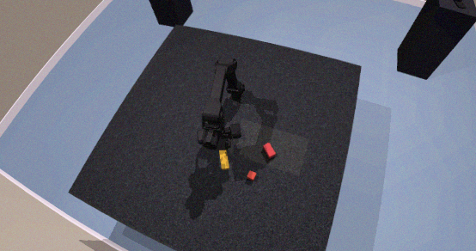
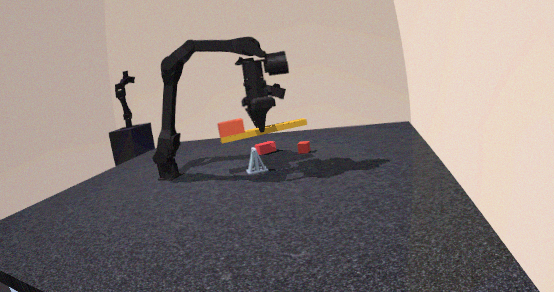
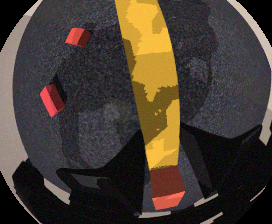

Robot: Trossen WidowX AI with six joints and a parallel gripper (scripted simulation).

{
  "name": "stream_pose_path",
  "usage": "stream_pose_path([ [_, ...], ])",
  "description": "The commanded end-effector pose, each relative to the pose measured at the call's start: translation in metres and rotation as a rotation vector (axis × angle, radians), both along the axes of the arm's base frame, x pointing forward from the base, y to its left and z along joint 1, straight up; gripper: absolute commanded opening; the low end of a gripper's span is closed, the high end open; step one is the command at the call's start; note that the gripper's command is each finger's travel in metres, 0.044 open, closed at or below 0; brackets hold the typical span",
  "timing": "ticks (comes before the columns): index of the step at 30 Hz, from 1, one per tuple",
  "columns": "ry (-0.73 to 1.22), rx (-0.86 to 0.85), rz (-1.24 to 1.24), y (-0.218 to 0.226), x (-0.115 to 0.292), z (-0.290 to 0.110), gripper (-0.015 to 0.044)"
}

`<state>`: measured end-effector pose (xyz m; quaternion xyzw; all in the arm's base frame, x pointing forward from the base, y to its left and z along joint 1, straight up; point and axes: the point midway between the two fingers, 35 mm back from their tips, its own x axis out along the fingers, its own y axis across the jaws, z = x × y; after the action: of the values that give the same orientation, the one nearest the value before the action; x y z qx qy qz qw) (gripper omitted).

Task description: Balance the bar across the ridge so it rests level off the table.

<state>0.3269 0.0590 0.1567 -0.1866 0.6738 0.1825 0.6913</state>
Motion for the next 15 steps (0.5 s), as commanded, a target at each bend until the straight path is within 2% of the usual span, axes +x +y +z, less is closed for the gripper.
stream_pose_path([
  [1,0.000,0.004,-0.003,0.001,0.000,-0.006,0.0000],
  [15,0.000,0.004,-0.003,0.000,-0.001,-0.029,0.0000],
])
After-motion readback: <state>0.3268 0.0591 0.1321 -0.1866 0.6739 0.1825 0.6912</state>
